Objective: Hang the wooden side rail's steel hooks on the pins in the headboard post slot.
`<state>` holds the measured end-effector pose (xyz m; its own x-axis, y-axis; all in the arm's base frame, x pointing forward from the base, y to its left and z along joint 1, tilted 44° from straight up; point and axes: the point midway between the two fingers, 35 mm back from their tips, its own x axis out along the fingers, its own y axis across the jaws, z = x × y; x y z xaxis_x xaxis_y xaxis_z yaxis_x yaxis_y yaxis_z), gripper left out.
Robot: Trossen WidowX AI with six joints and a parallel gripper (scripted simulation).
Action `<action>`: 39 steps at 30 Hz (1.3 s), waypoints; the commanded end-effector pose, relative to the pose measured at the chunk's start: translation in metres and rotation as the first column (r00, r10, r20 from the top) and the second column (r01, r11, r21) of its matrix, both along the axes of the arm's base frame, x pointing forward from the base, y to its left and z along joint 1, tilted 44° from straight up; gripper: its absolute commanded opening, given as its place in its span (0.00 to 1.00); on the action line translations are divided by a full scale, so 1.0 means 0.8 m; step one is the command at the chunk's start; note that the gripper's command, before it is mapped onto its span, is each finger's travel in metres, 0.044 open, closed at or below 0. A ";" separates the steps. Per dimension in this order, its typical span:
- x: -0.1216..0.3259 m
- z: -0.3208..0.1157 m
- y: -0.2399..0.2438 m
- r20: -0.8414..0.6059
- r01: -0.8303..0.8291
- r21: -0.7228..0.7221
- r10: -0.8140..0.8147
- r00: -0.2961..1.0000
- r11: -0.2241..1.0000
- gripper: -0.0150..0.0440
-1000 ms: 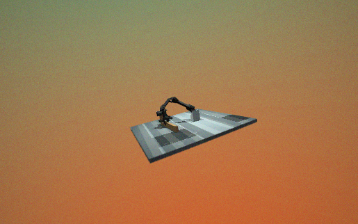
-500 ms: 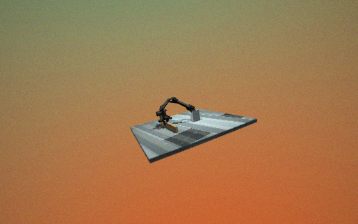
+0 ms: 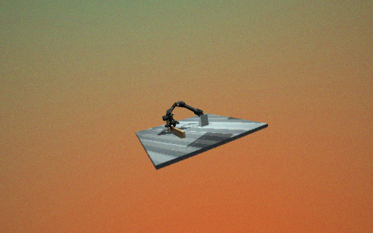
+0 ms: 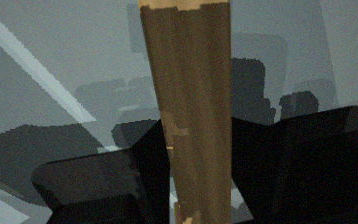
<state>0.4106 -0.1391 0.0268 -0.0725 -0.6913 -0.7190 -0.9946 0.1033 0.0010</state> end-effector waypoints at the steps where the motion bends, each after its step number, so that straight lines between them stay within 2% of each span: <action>1: 0.001 0.001 0.000 0.014 0.006 -0.005 -0.006 1.000 1.000 0.25; 39: 0.001 0.006 0.006 0.014 0.006 -0.005 -0.006 1.000 1.000 0.25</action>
<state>0.4090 -0.1386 0.0287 -0.0781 -0.6913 -0.7184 -0.9932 0.1160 -0.0037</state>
